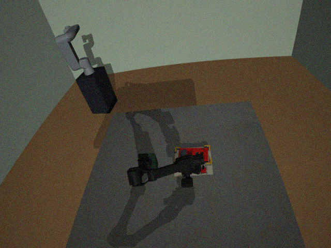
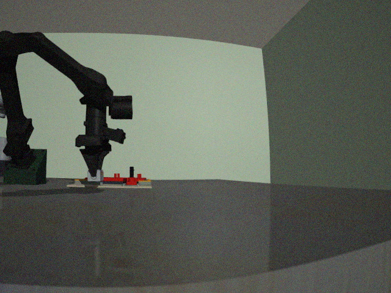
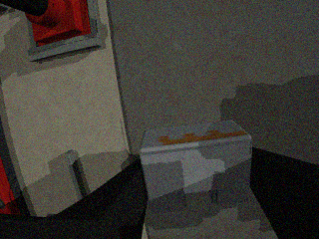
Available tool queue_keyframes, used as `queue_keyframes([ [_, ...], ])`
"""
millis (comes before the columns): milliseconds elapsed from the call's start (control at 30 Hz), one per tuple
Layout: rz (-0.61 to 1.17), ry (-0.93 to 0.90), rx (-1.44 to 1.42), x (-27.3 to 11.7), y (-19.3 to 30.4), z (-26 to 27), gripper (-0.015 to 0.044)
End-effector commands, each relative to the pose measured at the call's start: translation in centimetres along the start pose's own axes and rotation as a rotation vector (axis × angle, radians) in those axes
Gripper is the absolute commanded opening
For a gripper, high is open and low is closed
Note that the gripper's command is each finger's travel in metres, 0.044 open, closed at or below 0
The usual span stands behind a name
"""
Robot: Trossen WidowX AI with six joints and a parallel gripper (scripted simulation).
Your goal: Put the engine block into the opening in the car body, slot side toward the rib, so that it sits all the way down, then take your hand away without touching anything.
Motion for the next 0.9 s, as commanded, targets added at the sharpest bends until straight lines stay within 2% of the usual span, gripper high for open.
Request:
queue_keyframes([
  [0, -0.009, -0.009, 0.006, -1.4, -0.5, 0.0, 0.0000],
  [867, 0.038, -0.003, -0.026, -9.5, -1.0, 0.2, 0.0000],
])
Point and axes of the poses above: the point midway between the two fingers, 35 mm back from their tips, its own x axis out along the fingers, its own z axis across the jaws, y = z × x, the point moved 8 cm from there along -x, back along the fingers, and after that the axes turned 11 degrees about -x, right-handed, at the moved point
